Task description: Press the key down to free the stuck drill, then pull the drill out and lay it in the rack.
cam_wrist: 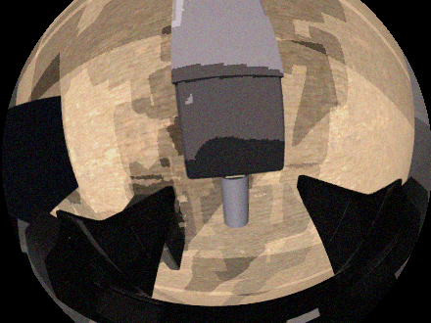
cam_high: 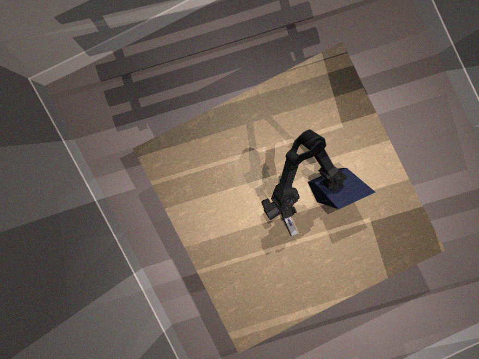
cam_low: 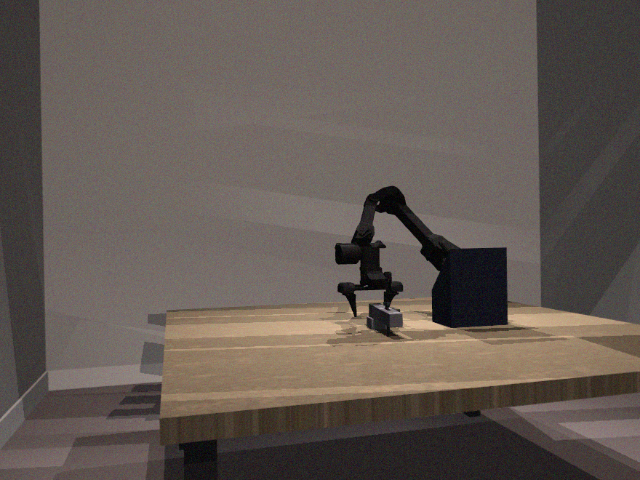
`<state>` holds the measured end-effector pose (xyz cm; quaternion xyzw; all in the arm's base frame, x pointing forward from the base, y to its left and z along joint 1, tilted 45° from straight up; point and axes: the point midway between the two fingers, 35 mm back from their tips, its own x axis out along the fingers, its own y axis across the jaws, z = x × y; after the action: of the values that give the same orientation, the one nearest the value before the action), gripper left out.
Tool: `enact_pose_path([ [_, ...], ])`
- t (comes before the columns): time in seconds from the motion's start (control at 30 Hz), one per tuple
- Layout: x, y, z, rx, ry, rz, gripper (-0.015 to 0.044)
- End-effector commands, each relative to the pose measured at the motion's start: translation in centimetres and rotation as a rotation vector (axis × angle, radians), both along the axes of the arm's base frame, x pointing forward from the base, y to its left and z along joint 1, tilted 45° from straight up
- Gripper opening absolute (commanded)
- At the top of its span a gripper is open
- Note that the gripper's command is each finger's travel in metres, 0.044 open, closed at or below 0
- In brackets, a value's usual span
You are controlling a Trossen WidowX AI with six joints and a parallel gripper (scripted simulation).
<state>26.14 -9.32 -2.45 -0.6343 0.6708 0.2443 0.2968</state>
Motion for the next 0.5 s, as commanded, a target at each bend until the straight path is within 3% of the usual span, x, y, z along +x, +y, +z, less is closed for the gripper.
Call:
enact_pose_path([
  [0.0, -0.37, -0.36, -0.62, -0.005, 0.013, 0.003, 0.0440],
  [0.17, -0.41, -0.57, -0.94, -0.005, 0.013, 0.003, 0.0440],
  [0.47, -0.12, -0.43, -0.69, -0.001, 0.002, -0.001, 0.0204],
])
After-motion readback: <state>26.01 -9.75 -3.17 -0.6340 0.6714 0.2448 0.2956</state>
